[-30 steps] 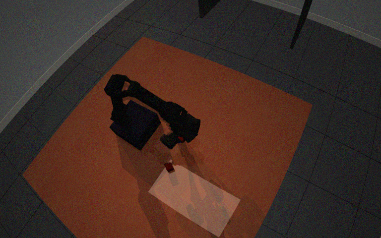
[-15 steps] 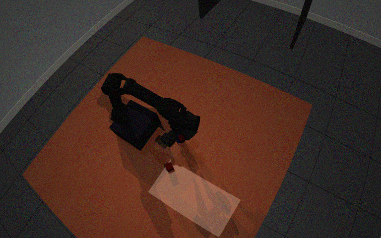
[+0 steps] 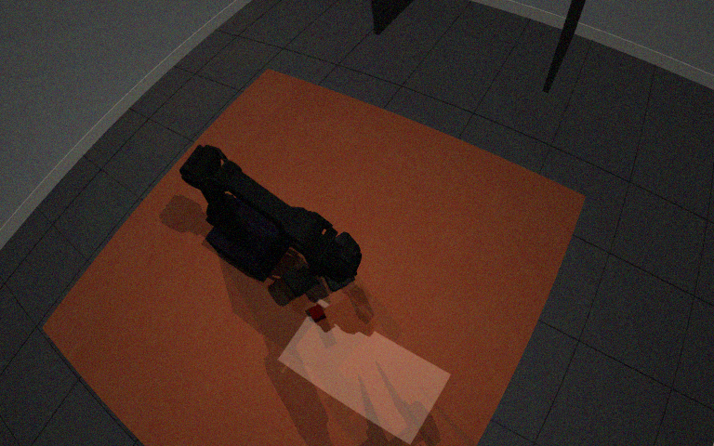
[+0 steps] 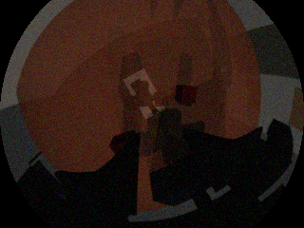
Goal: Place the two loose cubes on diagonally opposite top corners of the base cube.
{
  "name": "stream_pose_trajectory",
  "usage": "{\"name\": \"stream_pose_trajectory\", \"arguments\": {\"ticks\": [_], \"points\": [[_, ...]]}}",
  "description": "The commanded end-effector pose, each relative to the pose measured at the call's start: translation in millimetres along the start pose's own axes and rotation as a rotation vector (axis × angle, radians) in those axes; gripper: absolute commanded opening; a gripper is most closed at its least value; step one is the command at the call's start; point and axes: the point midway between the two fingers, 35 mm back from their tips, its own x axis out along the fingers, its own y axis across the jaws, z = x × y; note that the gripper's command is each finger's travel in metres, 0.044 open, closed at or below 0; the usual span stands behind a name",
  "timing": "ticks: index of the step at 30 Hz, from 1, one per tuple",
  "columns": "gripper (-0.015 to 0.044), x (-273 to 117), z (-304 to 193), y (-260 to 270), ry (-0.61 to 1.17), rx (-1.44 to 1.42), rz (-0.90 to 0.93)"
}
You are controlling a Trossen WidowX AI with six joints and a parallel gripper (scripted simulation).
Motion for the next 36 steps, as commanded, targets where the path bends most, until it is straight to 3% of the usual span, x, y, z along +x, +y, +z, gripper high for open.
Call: {"name": "stream_pose_trajectory", "arguments": {"ticks": [1,12,19,36], "points": [[0.0265,-10.4,15.5,-29.9,-0.003,0.071,-0.004],[0.0265,-24.5,33.9,-76.5,-0.004,0.172,-0.001],[0.0265,34.5,33.9,-76.7,-0.004,0.172,-0.001],[0.0265,58.6,34.0,-76.7,-0.004,0.172,-0.001]]}}
